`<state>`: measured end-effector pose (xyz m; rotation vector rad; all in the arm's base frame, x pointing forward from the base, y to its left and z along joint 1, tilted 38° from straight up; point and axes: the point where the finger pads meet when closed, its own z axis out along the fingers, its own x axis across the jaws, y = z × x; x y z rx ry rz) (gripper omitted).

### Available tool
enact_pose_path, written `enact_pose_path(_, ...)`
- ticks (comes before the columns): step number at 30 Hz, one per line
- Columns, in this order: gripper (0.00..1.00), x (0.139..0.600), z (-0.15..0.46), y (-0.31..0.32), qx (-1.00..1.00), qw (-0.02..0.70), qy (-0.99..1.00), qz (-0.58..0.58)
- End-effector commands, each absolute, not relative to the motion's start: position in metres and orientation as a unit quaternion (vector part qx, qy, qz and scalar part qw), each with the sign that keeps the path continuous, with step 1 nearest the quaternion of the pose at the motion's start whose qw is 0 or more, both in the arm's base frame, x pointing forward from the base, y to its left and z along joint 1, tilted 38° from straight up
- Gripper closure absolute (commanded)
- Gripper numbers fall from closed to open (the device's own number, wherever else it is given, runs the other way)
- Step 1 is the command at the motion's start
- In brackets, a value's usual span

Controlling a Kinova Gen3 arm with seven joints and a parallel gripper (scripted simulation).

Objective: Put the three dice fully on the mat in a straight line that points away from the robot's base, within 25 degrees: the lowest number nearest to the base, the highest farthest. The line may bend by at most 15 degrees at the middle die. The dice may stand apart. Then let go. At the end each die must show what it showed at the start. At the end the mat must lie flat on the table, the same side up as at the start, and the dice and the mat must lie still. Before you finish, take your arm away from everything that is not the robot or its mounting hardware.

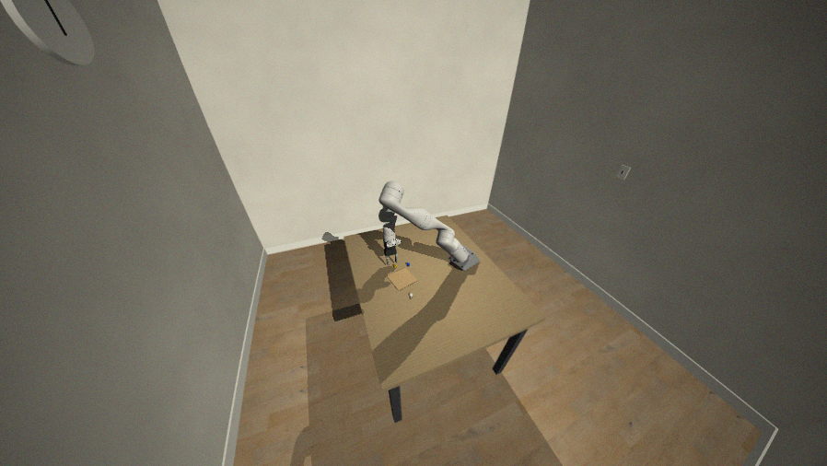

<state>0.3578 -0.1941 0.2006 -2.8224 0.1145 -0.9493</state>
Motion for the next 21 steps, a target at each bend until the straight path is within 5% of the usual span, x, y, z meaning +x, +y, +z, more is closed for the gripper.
enact_pose_path(1,0.0,0.358,0.201,-0.195,-0.944,0.08,0.039,-0.318)
enact_pose_path(21,0.0,0.339,0.188,-0.189,-0.944,0.08,0.039,-0.318)
